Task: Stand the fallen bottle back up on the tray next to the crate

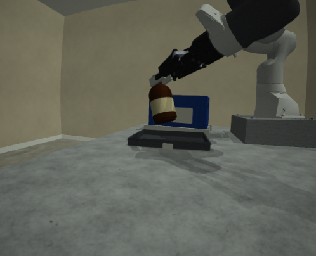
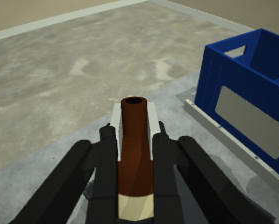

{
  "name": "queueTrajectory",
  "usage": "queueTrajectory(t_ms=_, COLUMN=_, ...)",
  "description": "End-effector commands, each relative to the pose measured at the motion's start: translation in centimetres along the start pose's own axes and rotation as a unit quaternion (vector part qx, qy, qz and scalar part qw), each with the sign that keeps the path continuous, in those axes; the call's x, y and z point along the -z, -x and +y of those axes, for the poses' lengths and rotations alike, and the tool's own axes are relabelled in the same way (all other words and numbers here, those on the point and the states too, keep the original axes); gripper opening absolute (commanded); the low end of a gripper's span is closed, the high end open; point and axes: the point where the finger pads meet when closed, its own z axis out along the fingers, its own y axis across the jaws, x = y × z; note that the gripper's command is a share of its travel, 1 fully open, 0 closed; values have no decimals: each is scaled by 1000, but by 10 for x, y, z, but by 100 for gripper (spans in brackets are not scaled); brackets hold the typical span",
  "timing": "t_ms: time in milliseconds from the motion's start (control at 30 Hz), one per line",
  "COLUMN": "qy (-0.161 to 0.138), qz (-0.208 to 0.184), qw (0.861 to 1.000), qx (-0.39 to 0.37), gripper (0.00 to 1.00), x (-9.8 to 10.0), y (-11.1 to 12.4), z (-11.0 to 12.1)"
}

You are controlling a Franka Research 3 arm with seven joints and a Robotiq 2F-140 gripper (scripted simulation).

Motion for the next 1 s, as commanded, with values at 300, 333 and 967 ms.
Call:
queueTrajectory(t_ms=300, qy=1, qz=3, qw=1000, qx=-4, gripper=0, x=0, y=-3, z=0)
queueTrajectory(t_ms=333, qy=1, qz=3, qw=1000, qx=-4, gripper=0, x=0, y=-3, z=0)
queueTrajectory(t_ms=967, qy=1, qz=3, qw=1000, qx=-4, gripper=0, x=-3, y=-4, z=3)
